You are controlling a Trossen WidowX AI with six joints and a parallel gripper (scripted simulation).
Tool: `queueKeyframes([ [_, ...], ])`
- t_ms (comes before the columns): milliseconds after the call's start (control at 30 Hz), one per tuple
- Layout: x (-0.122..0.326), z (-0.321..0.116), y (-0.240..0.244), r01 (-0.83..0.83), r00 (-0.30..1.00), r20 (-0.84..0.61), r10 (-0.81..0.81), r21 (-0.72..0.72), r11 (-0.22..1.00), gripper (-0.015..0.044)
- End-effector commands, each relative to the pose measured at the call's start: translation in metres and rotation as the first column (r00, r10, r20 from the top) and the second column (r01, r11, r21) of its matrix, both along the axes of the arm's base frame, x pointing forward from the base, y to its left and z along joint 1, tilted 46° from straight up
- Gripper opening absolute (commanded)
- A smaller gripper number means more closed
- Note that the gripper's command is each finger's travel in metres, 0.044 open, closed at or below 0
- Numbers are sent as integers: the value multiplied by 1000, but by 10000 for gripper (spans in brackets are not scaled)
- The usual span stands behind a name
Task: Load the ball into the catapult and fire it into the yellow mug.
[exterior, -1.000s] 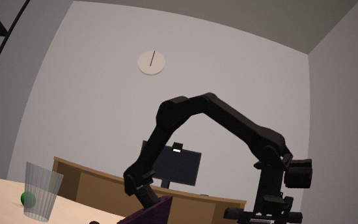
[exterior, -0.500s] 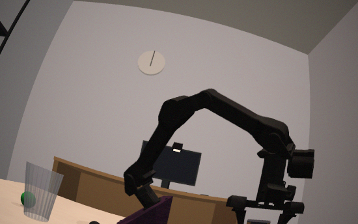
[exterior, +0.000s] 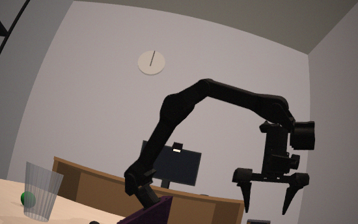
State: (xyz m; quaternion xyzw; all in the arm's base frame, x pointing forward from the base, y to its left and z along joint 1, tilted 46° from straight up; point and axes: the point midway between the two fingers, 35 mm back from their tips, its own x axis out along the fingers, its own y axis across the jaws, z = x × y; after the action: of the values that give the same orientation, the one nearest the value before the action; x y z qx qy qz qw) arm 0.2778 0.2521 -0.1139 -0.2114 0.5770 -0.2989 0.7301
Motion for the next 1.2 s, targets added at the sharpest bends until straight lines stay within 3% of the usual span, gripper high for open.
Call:
queueKeyframes([
  [0, 4, -21, -23, 7, 1000, -8, -7, -9, 1000, 440],
  [1167, 12, -60, -61, 7, 1000, -7, -7, -11, 1000, 440],
])
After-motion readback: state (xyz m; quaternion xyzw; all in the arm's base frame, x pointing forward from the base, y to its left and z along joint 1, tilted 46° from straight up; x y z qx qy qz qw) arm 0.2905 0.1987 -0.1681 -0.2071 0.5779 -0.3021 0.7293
